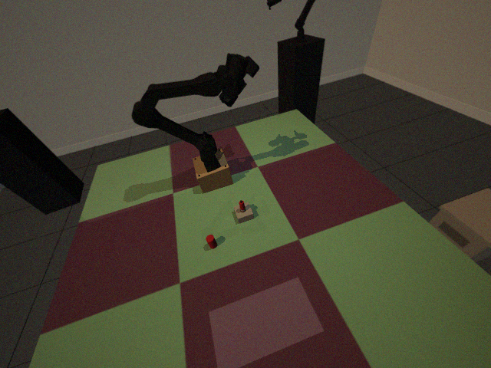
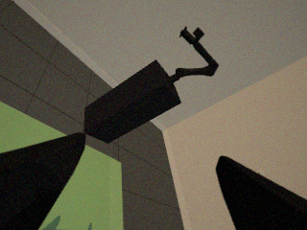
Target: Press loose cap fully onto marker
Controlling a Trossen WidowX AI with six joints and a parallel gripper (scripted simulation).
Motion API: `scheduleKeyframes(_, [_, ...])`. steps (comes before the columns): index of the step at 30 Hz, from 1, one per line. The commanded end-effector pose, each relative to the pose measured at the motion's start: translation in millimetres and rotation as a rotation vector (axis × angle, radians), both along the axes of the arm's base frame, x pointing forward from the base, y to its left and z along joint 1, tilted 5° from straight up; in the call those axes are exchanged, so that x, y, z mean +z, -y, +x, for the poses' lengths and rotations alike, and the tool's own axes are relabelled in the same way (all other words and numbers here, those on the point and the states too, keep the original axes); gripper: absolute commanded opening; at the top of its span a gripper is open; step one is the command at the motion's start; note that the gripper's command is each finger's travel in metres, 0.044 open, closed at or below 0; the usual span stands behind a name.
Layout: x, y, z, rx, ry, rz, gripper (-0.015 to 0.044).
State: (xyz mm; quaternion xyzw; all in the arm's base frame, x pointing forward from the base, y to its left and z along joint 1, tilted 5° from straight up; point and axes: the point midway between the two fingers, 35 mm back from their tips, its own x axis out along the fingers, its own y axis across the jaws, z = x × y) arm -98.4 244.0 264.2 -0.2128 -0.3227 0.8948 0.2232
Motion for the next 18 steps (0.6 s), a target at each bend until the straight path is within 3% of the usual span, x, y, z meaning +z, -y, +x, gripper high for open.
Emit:
scheduleKeyframes(1, [-0.5,-1.6,2.1,-0.012,-0.002,-0.009,0.0374])
scheduleKeyframes(6, [-15.0,-35.4,62.5,-0.332,-0.078,-0.247,0.0247])
scheduleKeyframes(12, [-39.1,-53.0,159.0,-0.779,-0.238,-0.524,0.0247])
scheduleKeyframes(18, [-65.0,-34.0,256.0,-1.209,-0.432,-0.725,0.0247])
